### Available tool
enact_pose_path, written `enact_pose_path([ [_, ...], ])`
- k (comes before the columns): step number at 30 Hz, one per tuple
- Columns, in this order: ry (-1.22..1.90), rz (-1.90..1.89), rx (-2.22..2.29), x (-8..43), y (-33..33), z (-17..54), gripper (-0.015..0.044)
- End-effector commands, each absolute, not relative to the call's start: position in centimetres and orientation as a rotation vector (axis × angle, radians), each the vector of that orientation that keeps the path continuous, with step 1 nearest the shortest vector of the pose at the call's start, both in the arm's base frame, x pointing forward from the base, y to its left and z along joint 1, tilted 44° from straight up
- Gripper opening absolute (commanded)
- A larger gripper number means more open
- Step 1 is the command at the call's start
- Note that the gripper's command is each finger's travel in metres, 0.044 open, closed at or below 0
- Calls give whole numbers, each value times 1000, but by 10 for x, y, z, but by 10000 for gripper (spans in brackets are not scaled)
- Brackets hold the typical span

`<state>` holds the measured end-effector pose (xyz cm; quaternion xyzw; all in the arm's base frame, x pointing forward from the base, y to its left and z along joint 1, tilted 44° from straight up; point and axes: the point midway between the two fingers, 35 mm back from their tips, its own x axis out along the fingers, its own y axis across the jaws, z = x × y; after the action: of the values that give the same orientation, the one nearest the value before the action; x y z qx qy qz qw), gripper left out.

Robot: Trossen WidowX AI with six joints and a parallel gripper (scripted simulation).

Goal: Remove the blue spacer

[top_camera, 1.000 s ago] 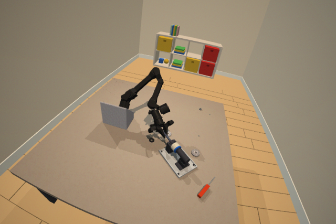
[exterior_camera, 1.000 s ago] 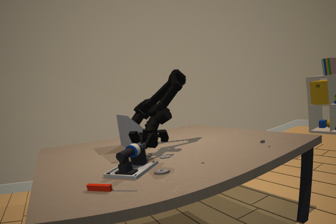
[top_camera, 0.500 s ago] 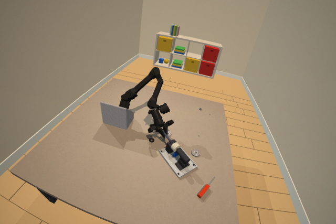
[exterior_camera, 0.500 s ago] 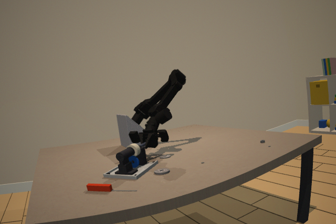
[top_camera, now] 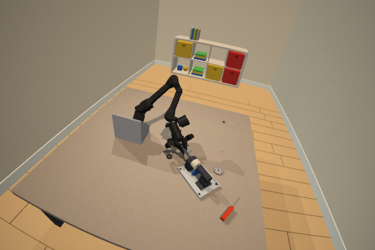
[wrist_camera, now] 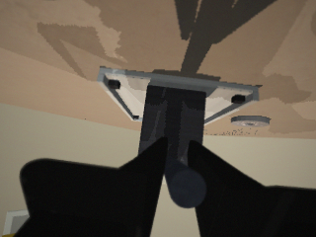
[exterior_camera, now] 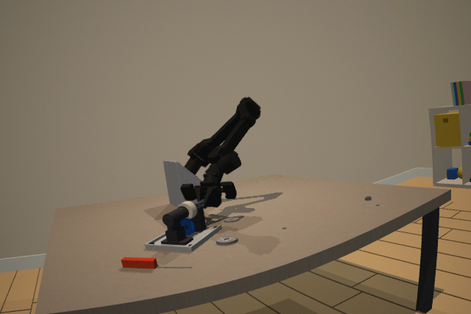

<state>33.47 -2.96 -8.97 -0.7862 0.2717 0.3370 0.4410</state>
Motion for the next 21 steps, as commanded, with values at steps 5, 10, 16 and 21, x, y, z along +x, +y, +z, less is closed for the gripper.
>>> enact_pose_path([
  [5, 676, 838, -1948, 335, -30, -90, 0],
  [10, 676, 837, -1948, 337, -31, -91, 0],
  [16, 676, 837, -1948, 338, -32, -92, 0],
  [21, 676, 837, -1948, 340, -33, -93, 0],
])
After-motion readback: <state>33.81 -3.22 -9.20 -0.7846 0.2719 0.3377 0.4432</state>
